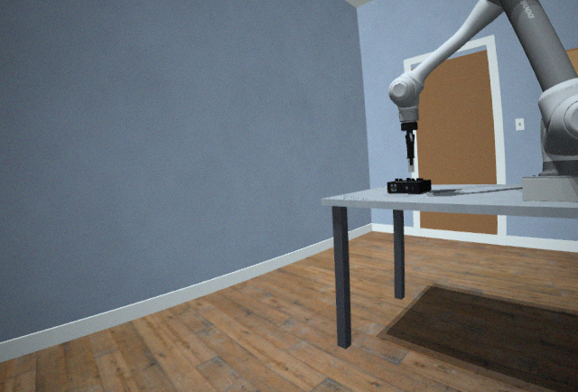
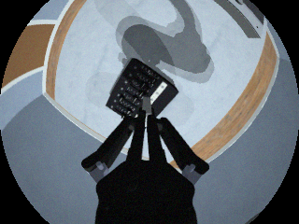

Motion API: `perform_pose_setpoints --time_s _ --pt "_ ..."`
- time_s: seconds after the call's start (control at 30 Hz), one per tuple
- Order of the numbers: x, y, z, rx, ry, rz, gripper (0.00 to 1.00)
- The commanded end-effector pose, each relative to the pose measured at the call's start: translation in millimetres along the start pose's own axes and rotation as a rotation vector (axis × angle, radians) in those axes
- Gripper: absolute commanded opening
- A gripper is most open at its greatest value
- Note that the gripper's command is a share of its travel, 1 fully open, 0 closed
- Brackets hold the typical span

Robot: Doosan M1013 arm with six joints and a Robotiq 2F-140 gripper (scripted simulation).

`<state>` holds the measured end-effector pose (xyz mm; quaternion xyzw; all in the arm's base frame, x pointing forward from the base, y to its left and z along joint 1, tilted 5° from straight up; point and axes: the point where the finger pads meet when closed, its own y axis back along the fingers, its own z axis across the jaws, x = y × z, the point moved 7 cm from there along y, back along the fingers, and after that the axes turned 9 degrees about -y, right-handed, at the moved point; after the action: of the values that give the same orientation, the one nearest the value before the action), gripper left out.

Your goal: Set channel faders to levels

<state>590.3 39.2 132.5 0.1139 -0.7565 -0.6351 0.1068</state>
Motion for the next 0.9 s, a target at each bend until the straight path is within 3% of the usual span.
perform_pose_setpoints --time_s 0.0,0.3,0.37,0.4,0.47,0.87 --pt "-3.0 0.0 -0.6 -0.028 0.278 -0.009 0.0" --pt "-4.6 -0.2 -1.3 -0.046 0.765 -0.021 0.0" --pt "-4.6 -0.2 -1.3 -0.046 0.765 -0.021 0.0" --pt "-5.1 -0.3 -2.8 -0.069 0.915 -0.027 0.0" --pt "-5.6 -0.4 -4.1 -0.088 0.993 -0.032 0.0" --pt "-5.8 -0.4 -4.5 -0.095 1.016 -0.034 0.0"
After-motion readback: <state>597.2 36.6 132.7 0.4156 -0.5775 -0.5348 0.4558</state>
